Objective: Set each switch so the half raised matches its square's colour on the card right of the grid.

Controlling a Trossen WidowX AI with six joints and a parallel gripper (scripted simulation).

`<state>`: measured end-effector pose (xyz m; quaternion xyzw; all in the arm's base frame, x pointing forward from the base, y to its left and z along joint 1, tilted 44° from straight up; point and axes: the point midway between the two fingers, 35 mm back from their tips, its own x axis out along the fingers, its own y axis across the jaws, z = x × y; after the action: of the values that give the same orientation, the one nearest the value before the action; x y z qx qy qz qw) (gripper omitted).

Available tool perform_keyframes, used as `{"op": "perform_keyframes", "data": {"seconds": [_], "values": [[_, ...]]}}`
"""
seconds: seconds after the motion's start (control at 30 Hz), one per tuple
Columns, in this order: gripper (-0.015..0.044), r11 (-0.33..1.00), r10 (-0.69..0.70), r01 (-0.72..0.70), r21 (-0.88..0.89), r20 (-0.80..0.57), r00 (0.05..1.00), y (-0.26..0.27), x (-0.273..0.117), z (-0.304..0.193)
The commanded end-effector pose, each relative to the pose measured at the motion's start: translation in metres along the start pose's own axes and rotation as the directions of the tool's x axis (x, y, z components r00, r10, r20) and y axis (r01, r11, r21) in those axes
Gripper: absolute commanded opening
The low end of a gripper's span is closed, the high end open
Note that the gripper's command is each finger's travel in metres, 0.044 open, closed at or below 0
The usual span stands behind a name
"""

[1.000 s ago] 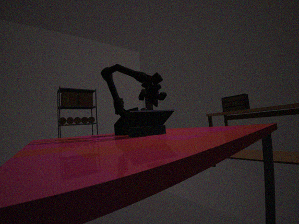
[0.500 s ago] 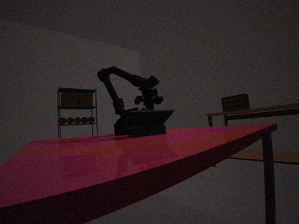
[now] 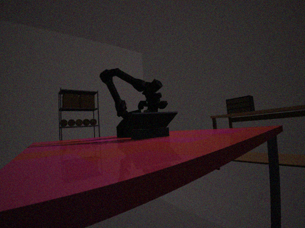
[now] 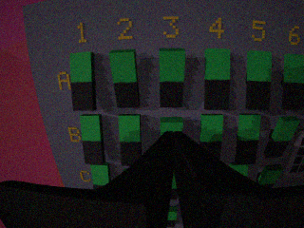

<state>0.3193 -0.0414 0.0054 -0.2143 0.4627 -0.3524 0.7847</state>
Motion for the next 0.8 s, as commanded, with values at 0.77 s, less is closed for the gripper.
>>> {"op": "perform_keyframes", "data": {"seconds": [0.77], "values": [[0.0, 1.0, 0.001, -0.001, -0.008, -0.006, 1.0, 0.0, 0.0109, -0.0021]]}}
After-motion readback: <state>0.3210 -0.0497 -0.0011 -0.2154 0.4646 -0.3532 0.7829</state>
